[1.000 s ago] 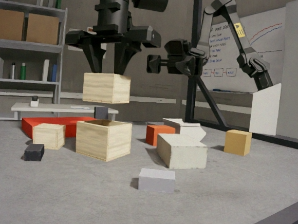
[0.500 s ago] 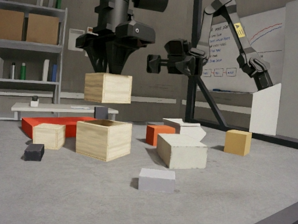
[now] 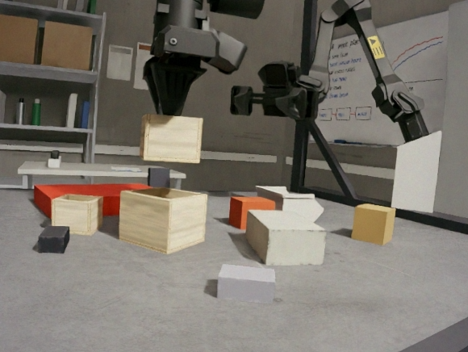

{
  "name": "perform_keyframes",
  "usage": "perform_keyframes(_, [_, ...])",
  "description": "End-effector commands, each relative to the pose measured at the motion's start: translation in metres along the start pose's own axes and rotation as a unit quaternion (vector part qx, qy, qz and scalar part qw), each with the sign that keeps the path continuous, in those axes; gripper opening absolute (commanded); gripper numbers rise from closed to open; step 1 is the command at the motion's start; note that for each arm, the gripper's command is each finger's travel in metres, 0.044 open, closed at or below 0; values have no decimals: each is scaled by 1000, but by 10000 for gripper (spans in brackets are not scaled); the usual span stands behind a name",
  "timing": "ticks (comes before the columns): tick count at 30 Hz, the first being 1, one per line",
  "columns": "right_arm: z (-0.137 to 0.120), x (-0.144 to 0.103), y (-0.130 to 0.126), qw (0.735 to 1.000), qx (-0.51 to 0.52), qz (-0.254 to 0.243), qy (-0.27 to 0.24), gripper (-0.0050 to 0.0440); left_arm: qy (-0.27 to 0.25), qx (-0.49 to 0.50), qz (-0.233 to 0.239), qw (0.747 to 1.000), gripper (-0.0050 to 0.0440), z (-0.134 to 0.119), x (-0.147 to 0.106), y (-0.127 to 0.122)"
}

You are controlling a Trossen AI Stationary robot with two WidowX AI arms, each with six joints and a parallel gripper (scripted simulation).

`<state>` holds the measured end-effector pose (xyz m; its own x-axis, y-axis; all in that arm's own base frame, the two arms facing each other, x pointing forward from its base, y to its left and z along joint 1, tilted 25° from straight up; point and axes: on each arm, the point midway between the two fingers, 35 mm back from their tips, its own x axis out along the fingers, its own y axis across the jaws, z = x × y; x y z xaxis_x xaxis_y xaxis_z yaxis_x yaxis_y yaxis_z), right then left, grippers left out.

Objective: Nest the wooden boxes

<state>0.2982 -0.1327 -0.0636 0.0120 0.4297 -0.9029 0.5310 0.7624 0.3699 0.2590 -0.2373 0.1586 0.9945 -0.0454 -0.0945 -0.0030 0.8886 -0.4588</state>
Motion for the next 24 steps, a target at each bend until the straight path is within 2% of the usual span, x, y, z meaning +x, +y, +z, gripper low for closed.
perform_keyframes(1, [6,-6,3,998,67,-1,-12,272,-2,0,0,1000,400,1,-1,-1])
perform_keyframes(4, [6,-6,3,996,84,0,-12,272,-2,0,0,1000,400,1,-1,-1])
perform_keyframes(10, [6,-6,3,982,187,1,-12,272,-2,0,0,1000,400,1,-1,-1])
perform_keyframes(19, [5,-5,3,941,338,2,-9,272,-2,0,0,1000,400,1,-1,-1])
perform_keyframes(21, [5,-5,3,941,338,2,-9,272,-2,0,0,1000,400,1,-1,-1])
perform_keyframes(24, [4,-4,2,922,388,2,-7,272,-2,0,0,1000,400,1,-1,-1])
